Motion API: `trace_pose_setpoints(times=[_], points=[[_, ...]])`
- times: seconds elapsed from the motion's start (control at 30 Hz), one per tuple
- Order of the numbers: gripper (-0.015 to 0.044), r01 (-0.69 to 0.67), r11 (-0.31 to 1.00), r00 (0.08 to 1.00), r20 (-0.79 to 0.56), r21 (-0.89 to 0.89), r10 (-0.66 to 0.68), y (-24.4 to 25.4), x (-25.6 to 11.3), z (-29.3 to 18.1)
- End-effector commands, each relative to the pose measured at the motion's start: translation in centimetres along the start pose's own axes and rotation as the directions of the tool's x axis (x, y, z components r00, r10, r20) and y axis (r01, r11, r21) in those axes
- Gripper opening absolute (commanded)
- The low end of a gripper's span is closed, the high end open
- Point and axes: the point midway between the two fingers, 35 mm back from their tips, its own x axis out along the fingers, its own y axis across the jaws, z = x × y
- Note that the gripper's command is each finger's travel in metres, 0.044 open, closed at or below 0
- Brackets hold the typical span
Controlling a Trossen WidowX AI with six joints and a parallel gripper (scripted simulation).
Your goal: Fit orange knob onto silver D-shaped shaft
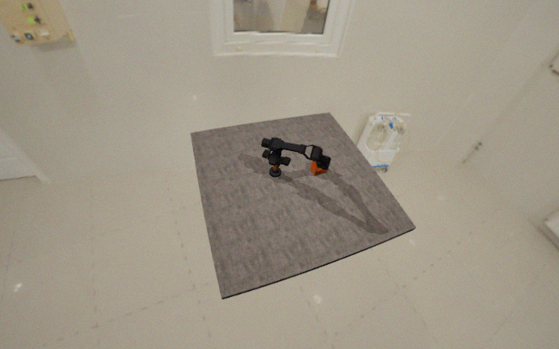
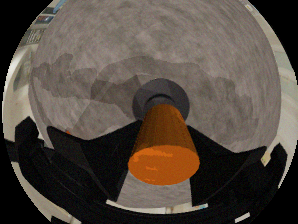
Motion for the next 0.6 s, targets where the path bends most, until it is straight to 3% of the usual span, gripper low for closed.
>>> trace_pose_setpoints(times=[0.0, 0.27, 0.57], points=[[0.0000, 0.007, 0.937, 1.000, -0.001, 0.351, -0.008, -0.25, -0.34, 0.19], [0.0000, 0.006, 0.639, 1.000, -0.001, 0.769, -0.008, -0.16, -0.31, 0.25], [0.0000, 0.001, 0.088, 1.000, -0.001, 0.996, -0.008, 0.04, -0.11, 0.26]])
